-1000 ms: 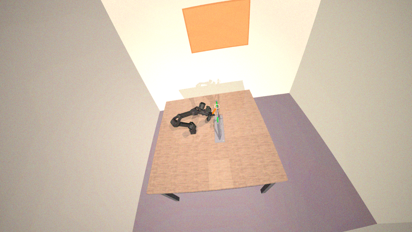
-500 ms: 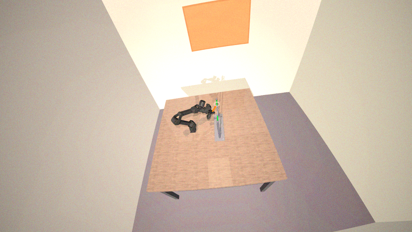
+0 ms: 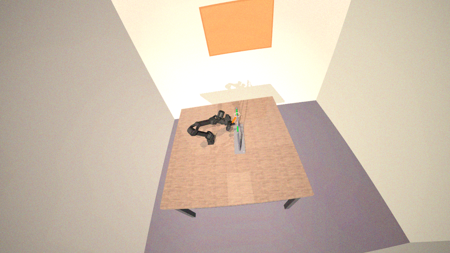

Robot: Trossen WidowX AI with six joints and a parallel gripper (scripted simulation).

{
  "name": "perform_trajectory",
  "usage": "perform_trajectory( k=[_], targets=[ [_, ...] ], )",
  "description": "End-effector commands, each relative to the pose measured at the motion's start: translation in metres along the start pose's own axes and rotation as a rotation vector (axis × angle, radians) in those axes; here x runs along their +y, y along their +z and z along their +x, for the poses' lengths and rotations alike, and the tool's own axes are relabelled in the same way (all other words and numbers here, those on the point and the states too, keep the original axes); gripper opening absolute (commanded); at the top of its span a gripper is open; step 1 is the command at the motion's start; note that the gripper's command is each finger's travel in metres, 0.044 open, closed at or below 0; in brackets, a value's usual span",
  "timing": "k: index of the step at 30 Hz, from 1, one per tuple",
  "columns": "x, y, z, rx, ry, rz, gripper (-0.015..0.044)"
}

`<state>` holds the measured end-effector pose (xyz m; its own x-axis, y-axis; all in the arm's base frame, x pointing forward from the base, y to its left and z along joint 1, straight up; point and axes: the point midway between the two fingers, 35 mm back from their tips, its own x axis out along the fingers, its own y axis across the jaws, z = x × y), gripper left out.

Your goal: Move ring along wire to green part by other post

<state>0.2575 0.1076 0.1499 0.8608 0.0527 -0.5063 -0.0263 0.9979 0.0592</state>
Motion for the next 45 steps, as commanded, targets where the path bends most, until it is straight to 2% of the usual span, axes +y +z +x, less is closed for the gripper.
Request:
perform_trajectory(
  k=[1, 15, 27, 41, 45],
  targets=[
    [-0.001, -0.001, 0.001, 0.000, -0.004, 0.003, -0.0150],
    [-0.001, -0.001, 0.001, 0.000, -0.004, 0.003, -0.0150],
    [0.000, -0.001, -0.001, 0.000, -0.001, 0.000, 0.0160],
    [0.000, -0.002, -0.047, 0.005, -0.004, 0.003, 0.0160],
    [-0.001, -0.002, -0.049, 0.005, -0.004, 0.003, 0.0160]
  ],
)
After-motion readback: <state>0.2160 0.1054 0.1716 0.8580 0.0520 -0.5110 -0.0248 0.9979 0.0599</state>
